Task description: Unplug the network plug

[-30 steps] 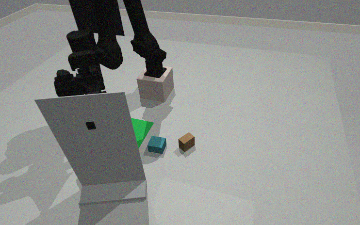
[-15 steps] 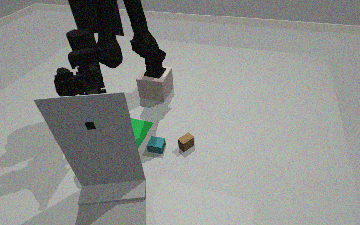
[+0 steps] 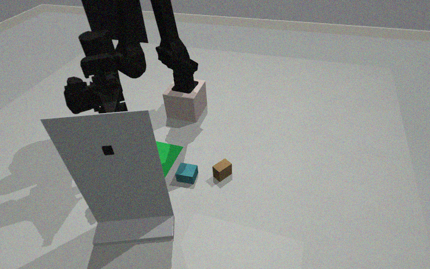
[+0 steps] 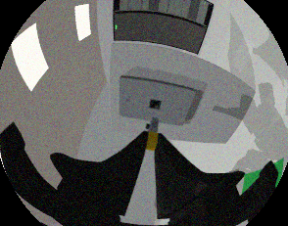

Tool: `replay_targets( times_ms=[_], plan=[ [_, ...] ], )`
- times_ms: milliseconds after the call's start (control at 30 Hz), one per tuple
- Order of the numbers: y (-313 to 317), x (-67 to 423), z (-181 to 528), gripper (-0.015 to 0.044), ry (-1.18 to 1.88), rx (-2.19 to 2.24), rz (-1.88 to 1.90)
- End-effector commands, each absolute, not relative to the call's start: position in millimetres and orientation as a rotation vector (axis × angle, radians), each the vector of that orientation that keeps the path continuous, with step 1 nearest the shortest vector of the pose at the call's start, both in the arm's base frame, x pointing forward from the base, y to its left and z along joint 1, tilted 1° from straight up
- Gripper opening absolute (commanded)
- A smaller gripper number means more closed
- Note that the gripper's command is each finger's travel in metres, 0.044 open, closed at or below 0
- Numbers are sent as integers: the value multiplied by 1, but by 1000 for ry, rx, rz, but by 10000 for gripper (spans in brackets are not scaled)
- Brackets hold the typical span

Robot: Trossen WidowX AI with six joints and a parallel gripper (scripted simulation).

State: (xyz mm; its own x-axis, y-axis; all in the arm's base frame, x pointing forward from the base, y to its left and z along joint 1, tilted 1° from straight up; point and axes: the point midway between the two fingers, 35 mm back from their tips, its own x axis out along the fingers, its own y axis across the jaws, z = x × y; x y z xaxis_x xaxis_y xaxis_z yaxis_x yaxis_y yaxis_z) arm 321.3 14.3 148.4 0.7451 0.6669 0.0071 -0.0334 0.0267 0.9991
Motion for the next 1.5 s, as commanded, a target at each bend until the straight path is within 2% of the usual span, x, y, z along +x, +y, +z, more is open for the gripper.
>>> replay_targets(
  times_ms=[0, 900, 1467],
  plan=[
    [14, 319, 157, 0, 553, 1455, 590],
    [13, 298, 201, 0, 556, 1456, 591],
    [24, 307, 154, 0, 602, 1655, 221]
  ],
)
